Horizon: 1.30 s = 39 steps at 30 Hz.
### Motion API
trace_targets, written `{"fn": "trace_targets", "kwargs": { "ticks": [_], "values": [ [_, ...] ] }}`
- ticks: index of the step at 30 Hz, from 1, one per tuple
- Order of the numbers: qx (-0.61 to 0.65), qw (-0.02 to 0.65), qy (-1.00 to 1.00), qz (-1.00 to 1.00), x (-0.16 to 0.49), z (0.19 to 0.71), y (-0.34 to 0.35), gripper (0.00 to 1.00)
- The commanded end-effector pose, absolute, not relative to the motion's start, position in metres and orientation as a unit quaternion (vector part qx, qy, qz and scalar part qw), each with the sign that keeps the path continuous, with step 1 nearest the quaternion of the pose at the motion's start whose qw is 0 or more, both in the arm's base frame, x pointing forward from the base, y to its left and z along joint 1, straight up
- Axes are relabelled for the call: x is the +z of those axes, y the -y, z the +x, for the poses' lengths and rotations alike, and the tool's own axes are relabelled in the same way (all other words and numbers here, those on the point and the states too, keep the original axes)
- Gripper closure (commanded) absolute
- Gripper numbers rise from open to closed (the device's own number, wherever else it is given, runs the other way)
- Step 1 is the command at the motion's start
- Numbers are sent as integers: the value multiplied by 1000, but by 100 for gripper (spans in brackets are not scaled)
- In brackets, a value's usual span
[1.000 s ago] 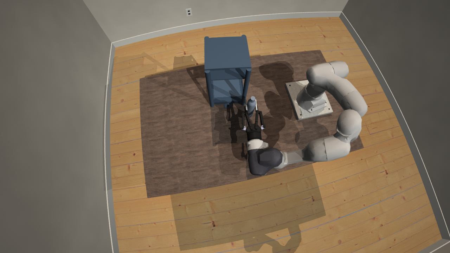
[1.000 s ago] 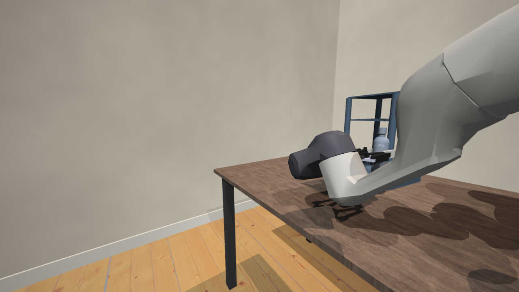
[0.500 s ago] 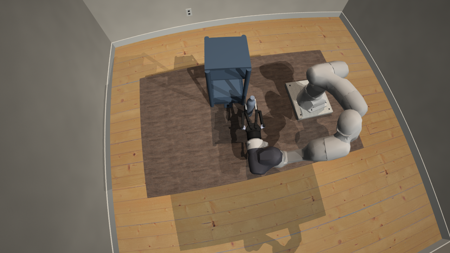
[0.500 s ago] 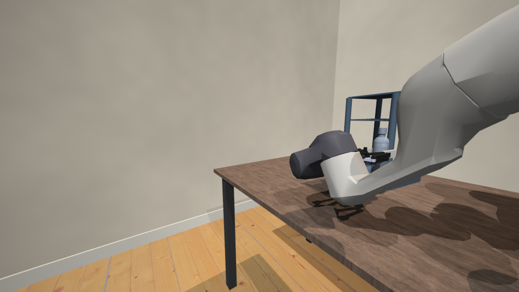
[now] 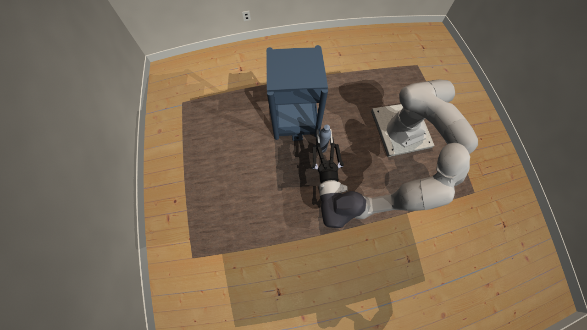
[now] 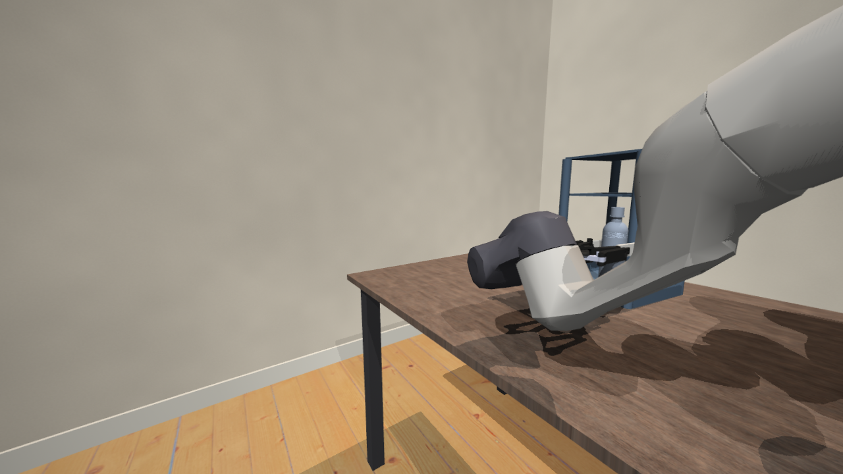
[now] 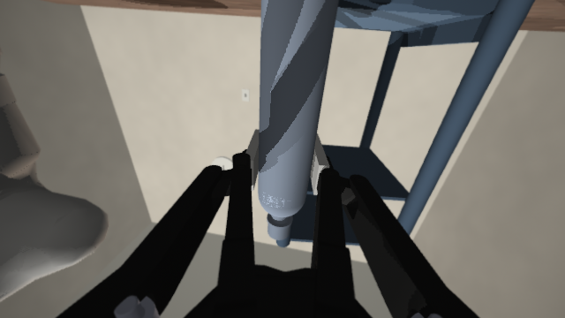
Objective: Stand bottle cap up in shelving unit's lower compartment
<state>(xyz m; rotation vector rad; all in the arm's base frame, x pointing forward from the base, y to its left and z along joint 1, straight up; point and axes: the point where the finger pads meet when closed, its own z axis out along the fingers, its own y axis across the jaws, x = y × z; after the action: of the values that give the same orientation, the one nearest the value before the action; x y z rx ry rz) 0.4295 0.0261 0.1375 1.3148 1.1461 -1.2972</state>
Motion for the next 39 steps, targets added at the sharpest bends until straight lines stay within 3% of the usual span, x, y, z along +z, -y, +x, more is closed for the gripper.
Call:
{"fn": "trace_targets", "kwargs": {
  "ticks": [1,39],
  "values": [
    [-529,467,-466,534,140,435,-25,100],
    [-529,467,-466,534,141,526,-13,100]
  ]
}}
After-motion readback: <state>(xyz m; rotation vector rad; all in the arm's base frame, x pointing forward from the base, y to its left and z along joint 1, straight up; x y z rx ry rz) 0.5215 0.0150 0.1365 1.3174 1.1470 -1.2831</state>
